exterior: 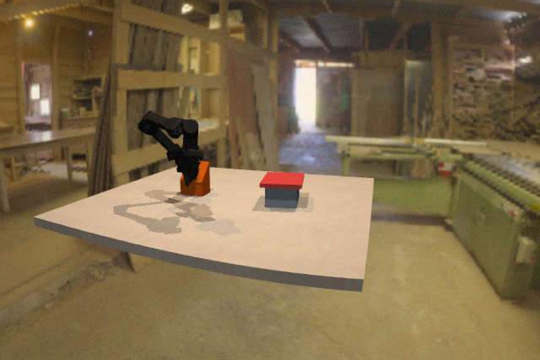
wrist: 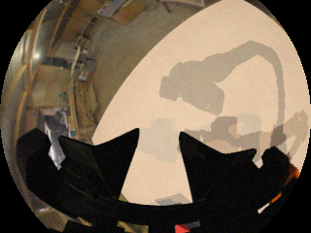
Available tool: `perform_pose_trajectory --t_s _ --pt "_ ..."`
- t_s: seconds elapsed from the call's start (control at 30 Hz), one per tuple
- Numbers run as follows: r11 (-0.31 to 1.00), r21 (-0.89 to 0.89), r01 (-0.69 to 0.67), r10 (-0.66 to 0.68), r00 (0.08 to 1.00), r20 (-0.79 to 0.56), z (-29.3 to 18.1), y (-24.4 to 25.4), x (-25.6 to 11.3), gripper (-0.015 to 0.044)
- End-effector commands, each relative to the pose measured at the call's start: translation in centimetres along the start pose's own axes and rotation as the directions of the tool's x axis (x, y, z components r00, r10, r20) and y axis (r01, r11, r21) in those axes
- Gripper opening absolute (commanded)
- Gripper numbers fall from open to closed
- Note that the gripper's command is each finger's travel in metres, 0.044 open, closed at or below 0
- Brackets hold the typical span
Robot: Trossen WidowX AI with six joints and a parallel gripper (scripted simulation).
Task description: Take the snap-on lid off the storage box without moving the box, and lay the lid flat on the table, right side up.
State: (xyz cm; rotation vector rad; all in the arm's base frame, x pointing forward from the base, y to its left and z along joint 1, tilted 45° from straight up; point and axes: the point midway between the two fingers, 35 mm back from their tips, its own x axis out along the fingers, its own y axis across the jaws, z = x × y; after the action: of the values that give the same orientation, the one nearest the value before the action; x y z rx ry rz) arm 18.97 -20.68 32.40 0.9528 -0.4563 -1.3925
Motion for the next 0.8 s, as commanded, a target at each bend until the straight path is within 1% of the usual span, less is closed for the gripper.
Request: perform_pose_trajectory --t_s 0.0,0.03,0.13,0.3,0.33,0.4,0.53,0.63,0.7,0.77 --pt "0.997 -0.075 -0.033 0.026 0.995 -0.094 -4.0 0.0 -0.5 0.0235" --pt "0.995 -0.087 -0.042 0.032 0.993 -0.114 -4.9 -0.1 -0.6 0.0235" --pt "0.983 -0.152 -0.098 0.062 0.972 -0.227 -10.0 -0.5 -2.0 0.0235" --pt "0.942 -0.256 -0.218 0.097 0.905 -0.414 -18.0 -2.5 -5.9 0.0235" --pt "0.94 -0.26 -0.223 0.098 0.902 -0.42 -18.2 -2.6 -6.0 0.0235" --pt "0.923 -0.284 -0.26 0.103 0.878 -0.468 -20.2 -3.5 -7.3 0.0235" --pt "0.859 -0.347 -0.377 0.107 0.793 -0.599 -25.1 -6.9 -11.6 0.0235" --pt "0.797 -0.38 -0.469 0.099 0.722 -0.685 -27.9 -10.0 -15.0 0.0235" --pt "0.784 -0.385 -0.487 0.096 0.708 -0.7 -28.4 -10.7 -15.6 0.0235" --pt "0.745 -0.396 -0.537 0.087 0.667 -0.74 -29.5 -12.6 -17.4 0.0235"
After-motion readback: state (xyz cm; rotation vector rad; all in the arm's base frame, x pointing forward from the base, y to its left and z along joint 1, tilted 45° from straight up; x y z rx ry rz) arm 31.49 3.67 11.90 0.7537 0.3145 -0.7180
